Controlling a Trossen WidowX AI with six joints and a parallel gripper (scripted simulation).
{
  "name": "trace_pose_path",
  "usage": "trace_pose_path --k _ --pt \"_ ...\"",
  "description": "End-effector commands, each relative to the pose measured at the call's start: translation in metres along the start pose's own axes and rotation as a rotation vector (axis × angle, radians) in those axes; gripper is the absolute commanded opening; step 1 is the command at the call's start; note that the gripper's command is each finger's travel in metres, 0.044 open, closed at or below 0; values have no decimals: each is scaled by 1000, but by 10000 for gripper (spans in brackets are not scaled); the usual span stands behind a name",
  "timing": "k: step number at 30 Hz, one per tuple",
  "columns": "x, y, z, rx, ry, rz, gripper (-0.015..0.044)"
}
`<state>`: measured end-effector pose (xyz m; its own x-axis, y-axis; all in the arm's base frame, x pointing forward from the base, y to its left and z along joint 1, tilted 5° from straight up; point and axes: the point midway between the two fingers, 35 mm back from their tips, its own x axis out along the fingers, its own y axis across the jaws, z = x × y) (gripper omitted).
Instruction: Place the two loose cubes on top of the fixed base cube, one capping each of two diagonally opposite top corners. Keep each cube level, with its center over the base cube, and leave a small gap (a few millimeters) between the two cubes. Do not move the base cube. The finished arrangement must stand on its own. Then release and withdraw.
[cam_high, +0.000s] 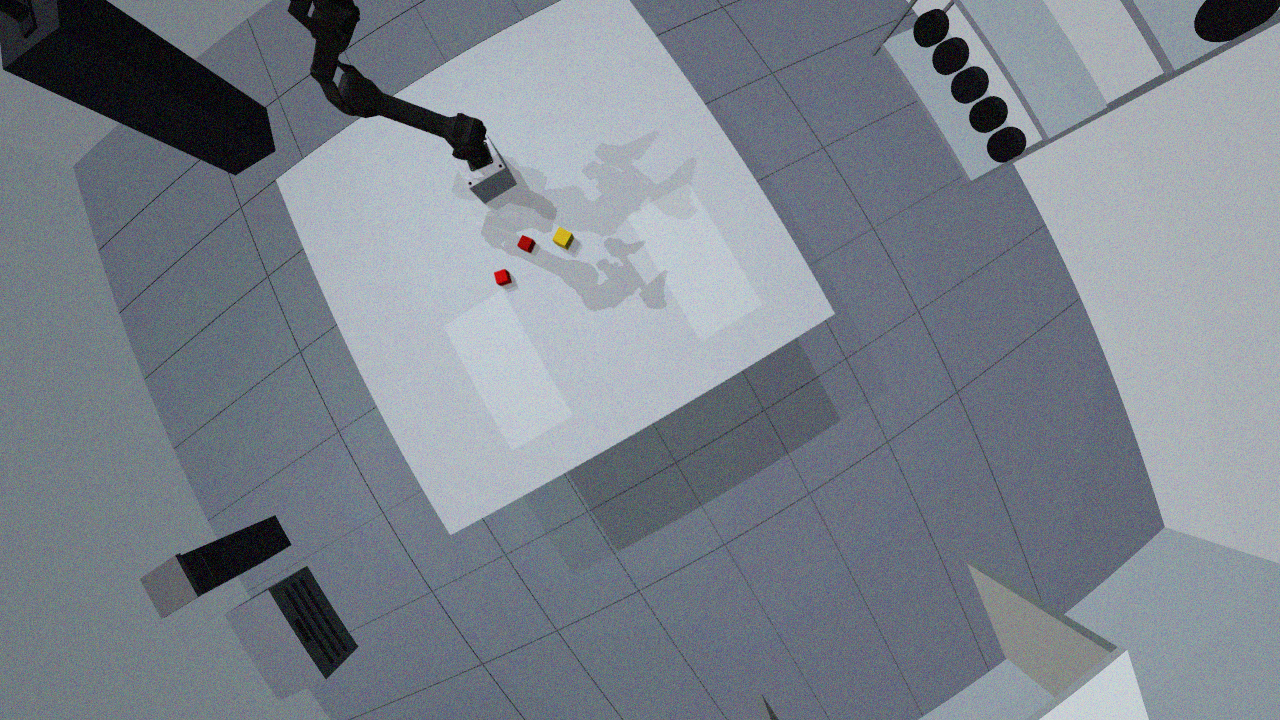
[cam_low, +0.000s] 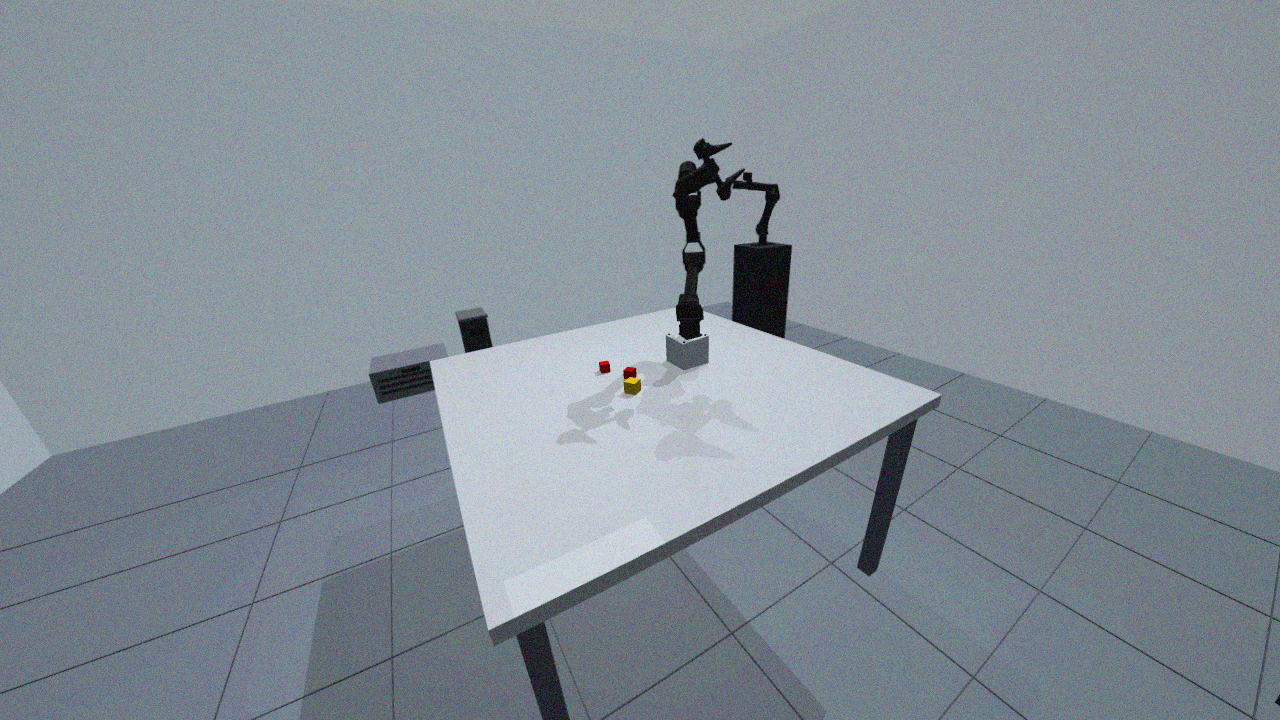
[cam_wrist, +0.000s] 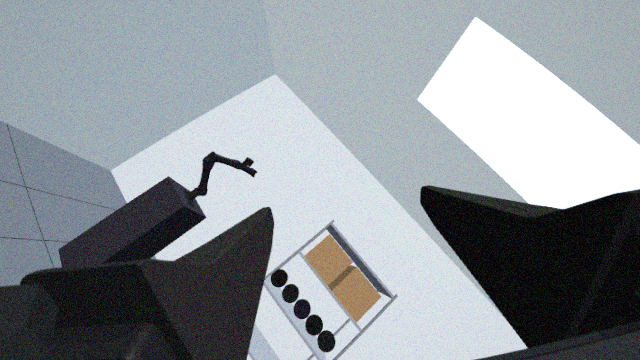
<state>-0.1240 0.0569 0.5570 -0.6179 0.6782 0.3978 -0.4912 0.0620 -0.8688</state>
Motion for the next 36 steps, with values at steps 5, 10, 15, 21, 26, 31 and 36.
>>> trace_pose_path --k 5,10,15,21,26,31,36 --pt "5 -11 -34 13 93 -43 269" --pt "2 -34 -116 37 326 -136 265" --pt "-24 -51 -199 58 580 -216 265" --pt "-83 -60 -287 89 900 -283 265" --pt "-150 -56 -344 130 1173 -310 265" --pt "-224 -41 -384 184 1435 -300 265" --pt "-300 -17 -405 259 1679 -248 265"
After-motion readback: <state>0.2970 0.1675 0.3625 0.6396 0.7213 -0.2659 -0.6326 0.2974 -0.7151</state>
